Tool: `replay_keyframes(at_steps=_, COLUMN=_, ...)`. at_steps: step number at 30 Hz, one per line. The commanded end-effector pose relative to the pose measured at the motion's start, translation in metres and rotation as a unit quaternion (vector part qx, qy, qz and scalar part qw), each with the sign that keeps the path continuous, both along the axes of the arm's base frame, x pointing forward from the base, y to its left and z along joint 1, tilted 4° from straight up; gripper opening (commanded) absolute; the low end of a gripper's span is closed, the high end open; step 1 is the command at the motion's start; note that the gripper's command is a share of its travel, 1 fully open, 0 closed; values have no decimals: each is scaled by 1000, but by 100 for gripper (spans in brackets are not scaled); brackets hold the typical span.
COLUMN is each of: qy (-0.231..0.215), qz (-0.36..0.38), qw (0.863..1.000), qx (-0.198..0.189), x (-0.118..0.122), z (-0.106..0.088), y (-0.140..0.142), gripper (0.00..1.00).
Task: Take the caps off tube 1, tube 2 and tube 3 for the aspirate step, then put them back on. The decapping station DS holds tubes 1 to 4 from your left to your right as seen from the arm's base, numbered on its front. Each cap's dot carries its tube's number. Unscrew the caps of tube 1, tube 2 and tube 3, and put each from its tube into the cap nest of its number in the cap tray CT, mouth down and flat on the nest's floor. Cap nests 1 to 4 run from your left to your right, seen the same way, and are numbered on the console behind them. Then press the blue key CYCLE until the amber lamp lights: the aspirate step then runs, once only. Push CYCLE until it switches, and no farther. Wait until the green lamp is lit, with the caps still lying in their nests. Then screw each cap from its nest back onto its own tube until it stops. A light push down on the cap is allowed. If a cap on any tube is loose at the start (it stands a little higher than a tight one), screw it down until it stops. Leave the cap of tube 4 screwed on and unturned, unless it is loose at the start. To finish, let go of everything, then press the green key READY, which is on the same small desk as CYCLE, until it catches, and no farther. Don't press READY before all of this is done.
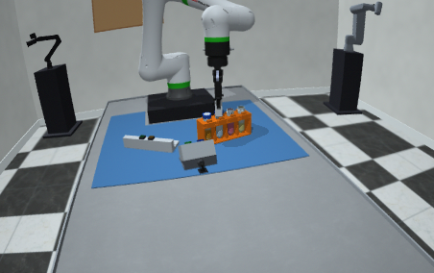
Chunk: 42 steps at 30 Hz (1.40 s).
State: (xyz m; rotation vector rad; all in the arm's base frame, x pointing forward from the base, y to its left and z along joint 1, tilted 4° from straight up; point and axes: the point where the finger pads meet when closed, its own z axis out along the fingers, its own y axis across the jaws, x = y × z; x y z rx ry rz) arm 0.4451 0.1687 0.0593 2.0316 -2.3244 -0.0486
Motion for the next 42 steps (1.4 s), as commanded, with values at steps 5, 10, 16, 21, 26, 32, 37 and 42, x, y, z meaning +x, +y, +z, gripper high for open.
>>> replay_keyframes(at_steps=5, qy=0, qz=25, qw=1000, qx=2, x=0, z=0, y=0, gripper=0)
replay_keyframes(at_steps=10, qy=2, qz=149, qw=989, qx=9, x=0, z=0, y=0, gripper=0)
replay_keyframes(at_steps=16, qy=3, qz=295, qw=955, qx=18, x=0, z=0, y=0, gripper=0)
replay_keyframes(at_steps=21, qy=4, qz=366, qw=931, qx=23, x=0, z=0, y=0, gripper=0)
replay_keyframes(at_steps=26, qy=6, qz=478, qw=878, qx=29, x=0, z=1, y=0, gripper=0)
replay_keyframes(at_steps=32, qy=6, qz=499, qw=866, qx=31, x=0, z=1, y=0, gripper=0)
replay_keyframes(at_steps=37, qy=6, qz=499, qw=866, qx=31, x=0, z=1, y=0, gripper=35)
replay_keyframes(at_steps=42, qy=6, qz=499, qw=866, qx=31, x=0, z=1, y=0, gripper=35)
